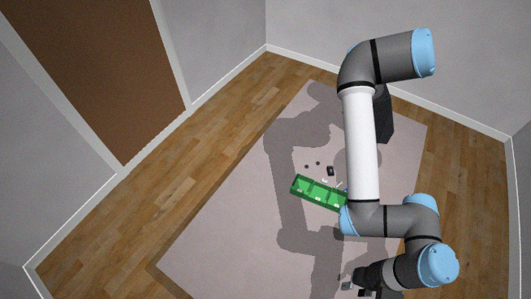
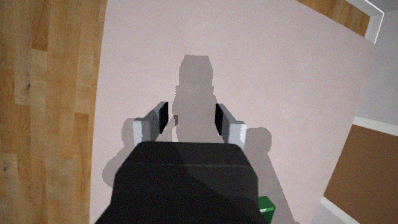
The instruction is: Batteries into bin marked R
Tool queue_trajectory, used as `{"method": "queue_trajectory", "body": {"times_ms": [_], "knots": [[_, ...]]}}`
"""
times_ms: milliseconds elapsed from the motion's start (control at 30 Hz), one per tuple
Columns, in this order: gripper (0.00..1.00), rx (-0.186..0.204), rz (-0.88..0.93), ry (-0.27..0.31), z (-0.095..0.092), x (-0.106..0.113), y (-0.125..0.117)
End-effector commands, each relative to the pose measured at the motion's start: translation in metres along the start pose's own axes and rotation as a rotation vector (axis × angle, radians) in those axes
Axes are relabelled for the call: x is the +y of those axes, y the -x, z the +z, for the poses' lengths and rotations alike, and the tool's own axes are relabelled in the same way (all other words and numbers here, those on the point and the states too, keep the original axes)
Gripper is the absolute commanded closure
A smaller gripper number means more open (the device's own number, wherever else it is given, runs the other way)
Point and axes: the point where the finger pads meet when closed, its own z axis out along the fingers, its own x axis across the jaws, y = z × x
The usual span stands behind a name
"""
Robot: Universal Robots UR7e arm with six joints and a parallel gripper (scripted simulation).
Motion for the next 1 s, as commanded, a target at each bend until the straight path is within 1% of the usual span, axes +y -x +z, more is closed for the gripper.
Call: {"method": "queue_trajectory", "body": {"times_ms": [0, 533, 567, 667, 700, 767, 833, 900, 967], "knots": [[0.00, 0.000, 0.001, -0.002, -0.001, -0.001, 0.000], [0.00, 0.000, 0.001, -0.002, -0.001, -0.001, 0.000], [0.69, -0.002, -0.049, -0.007, -0.001, 0.007, -0.003], [0.69, -0.009, 0.101, 0.001, 0.001, 0.014, -0.025], [0.69, -0.011, 0.151, 0.003, 0.001, 0.014, -0.025], [0.69, -0.014, 0.195, 0.006, 0.001, 0.014, -0.025], [0.69, -0.017, 0.254, 0.010, 0.003, 0.023, -0.037], [0.69, -0.020, 0.294, 0.011, 0.003, 0.023, -0.037], [0.69, -0.024, 0.366, 0.016, 0.005, 0.033, -0.048]]}}
